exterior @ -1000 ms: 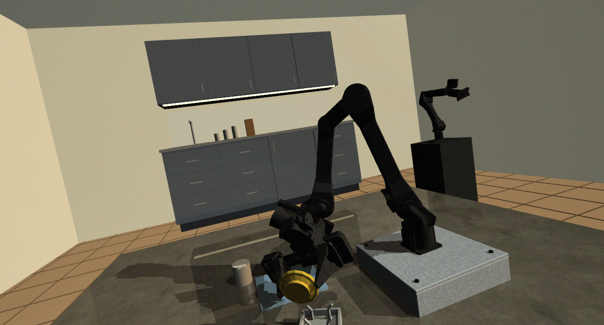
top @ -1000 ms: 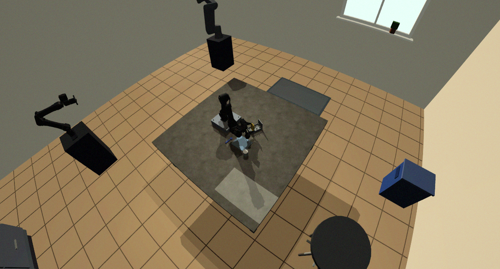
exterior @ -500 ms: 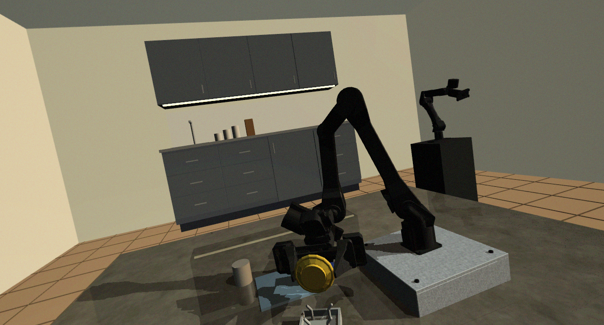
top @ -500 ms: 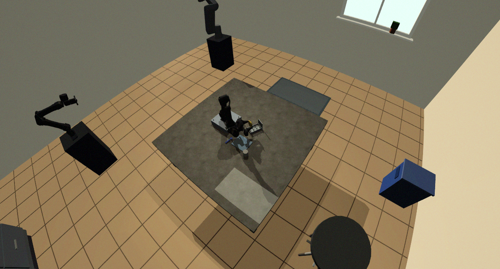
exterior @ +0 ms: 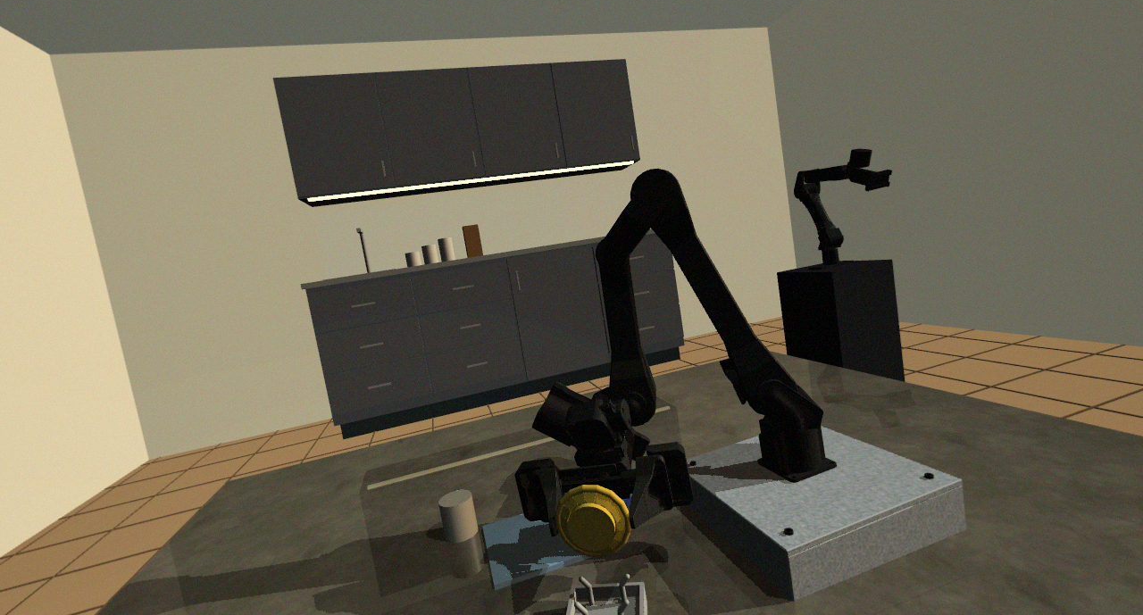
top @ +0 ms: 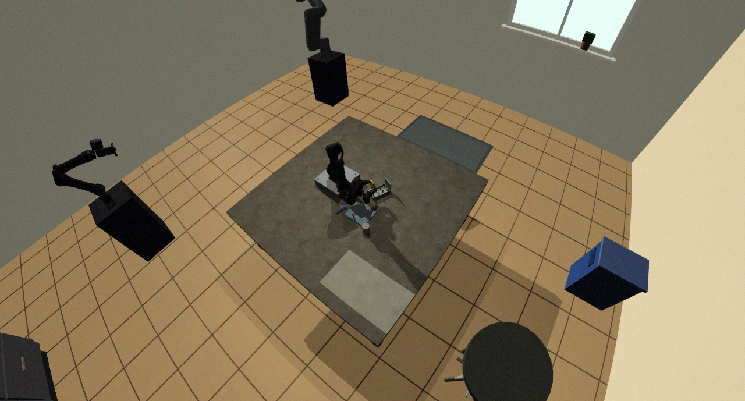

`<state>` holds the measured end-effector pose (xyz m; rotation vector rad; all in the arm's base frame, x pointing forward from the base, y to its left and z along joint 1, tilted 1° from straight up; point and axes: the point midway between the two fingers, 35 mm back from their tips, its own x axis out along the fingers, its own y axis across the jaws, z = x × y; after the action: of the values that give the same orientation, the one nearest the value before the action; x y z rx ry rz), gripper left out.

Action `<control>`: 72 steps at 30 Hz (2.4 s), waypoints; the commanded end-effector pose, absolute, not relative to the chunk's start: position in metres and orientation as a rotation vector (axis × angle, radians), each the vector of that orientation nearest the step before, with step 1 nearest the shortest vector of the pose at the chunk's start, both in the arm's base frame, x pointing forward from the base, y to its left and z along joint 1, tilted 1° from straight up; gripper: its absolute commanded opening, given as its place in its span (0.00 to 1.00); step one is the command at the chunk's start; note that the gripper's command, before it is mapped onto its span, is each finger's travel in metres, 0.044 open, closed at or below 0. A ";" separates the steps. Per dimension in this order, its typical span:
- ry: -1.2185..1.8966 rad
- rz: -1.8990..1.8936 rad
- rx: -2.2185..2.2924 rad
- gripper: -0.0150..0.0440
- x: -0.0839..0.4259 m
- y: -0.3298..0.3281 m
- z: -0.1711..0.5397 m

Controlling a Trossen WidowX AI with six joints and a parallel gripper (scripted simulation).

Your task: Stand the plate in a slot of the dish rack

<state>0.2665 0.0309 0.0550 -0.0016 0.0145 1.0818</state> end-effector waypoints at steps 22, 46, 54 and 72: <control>0.019 1.092 -0.015 0.25 0.273 0.038 0.034; 0.023 1.101 -0.009 0.25 0.271 0.044 0.013; 0.020 1.101 -0.013 0.39 0.271 0.044 0.013; 0.020 1.101 -0.013 0.93 0.271 0.044 0.013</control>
<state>0.2713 0.0435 0.0134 -0.0133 0.0200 1.1009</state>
